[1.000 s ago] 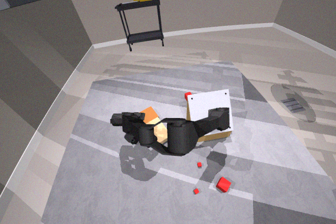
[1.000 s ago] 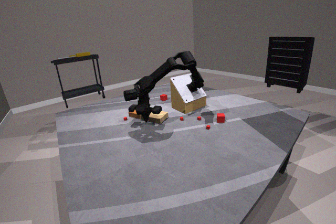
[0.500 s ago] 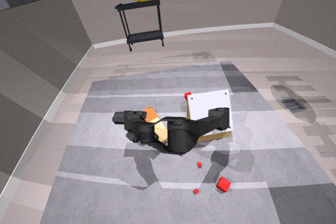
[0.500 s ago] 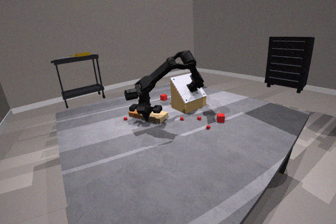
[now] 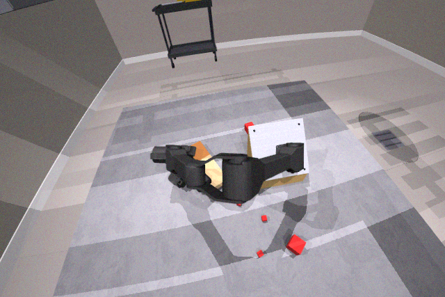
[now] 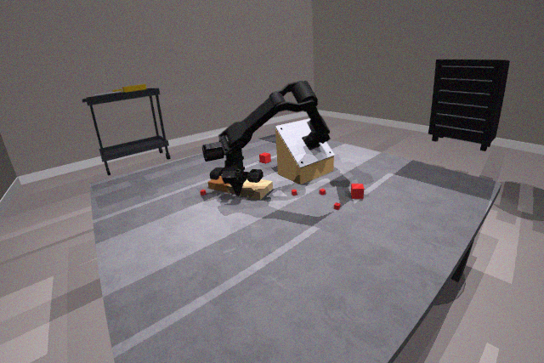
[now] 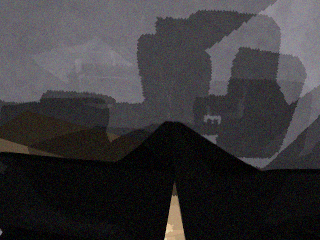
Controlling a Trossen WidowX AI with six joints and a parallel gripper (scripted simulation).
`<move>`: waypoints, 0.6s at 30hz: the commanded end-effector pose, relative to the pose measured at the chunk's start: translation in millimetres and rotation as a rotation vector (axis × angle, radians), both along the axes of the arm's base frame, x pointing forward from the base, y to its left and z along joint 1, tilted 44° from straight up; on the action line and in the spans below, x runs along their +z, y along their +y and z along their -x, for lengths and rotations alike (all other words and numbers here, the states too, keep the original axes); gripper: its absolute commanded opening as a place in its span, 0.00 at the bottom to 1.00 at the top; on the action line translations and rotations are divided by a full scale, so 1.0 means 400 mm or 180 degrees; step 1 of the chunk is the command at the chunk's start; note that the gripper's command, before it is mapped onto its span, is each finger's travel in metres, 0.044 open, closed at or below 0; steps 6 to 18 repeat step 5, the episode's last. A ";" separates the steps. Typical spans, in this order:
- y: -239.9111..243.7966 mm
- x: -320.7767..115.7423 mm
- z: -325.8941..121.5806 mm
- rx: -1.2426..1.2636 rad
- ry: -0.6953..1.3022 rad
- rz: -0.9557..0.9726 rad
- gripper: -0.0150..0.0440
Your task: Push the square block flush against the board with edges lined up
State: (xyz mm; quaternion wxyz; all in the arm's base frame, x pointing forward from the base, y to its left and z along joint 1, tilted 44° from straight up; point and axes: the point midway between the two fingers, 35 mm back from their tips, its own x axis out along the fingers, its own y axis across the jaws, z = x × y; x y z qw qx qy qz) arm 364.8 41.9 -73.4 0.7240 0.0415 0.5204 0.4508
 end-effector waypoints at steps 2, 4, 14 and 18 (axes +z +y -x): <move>0.006 0.000 -0.002 0.0016 0.0024 0.0010 0.25; 0.009 0.004 -0.009 0.0016 0.0024 0.0010 0.25; 0.010 0.005 -0.013 0.0016 0.0023 0.0010 0.25; 0.010 0.005 -0.013 0.0016 0.0023 0.0010 0.25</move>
